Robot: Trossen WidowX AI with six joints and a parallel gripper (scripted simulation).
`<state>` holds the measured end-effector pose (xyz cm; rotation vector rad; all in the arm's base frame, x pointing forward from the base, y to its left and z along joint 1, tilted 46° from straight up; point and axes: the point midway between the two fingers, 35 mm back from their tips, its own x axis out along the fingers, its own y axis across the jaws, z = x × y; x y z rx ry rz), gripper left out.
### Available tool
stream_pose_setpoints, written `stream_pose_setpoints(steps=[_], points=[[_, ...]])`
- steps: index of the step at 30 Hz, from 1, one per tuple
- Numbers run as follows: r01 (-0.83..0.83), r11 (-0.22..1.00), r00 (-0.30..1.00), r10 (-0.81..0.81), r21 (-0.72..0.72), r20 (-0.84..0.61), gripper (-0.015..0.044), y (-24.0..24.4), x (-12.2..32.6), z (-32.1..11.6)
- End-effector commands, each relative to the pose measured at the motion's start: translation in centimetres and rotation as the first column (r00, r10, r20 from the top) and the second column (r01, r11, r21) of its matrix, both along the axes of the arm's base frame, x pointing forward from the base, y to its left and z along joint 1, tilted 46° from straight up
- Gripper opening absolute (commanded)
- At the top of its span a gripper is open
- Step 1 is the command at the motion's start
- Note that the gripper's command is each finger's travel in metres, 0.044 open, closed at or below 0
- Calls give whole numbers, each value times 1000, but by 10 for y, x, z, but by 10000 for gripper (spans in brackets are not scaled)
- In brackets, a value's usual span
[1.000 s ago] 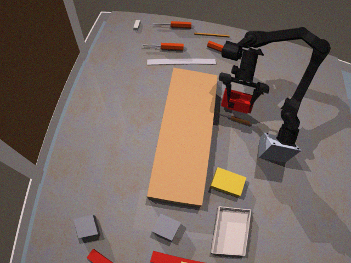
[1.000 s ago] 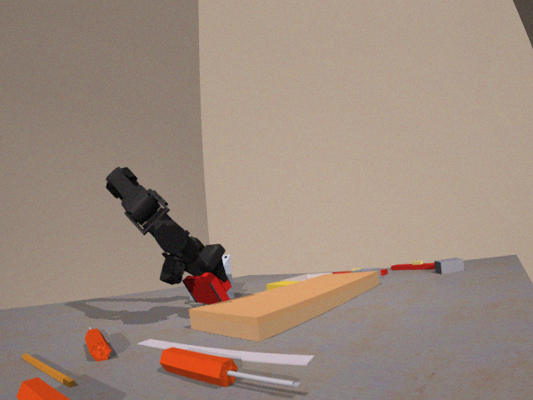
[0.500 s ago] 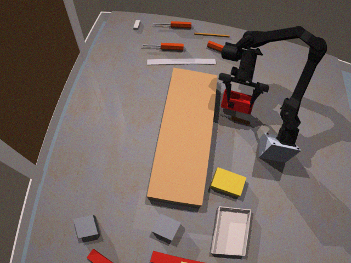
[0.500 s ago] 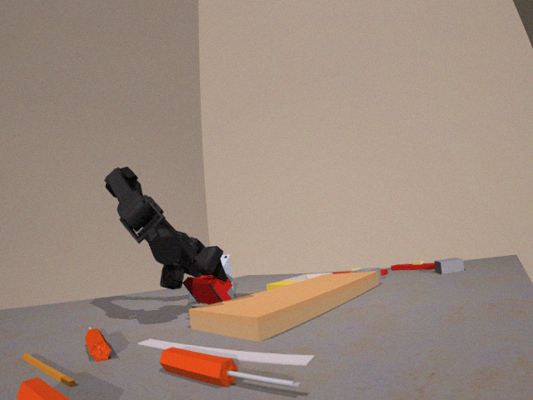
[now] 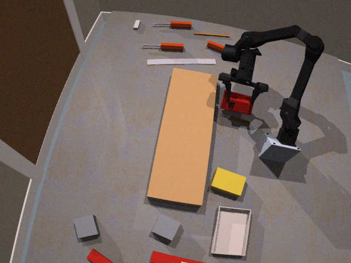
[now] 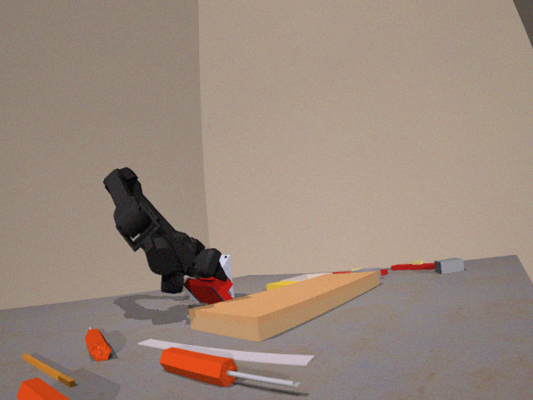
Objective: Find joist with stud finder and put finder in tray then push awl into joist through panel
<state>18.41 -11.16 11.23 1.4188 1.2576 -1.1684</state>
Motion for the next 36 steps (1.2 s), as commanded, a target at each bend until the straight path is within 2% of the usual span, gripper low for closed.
stream_pose_setpoints(steps=[1, 13, 17, 24, 36], points=[[-6, 999, 1000, 6, 46, 8, 0, 0, 1, 1], [-8, 991, 1000, 5, 137, 23, 0, -3, 1, 1], [-4, 993, 1000, 2, 115, 15, 0, -3, 0, 0], [-4, 987, 999, -2, 163, 37, 0, 2, 3, 24], [-3, 987, 999, -3, 158, 35, 0, -6, 4, 17]])
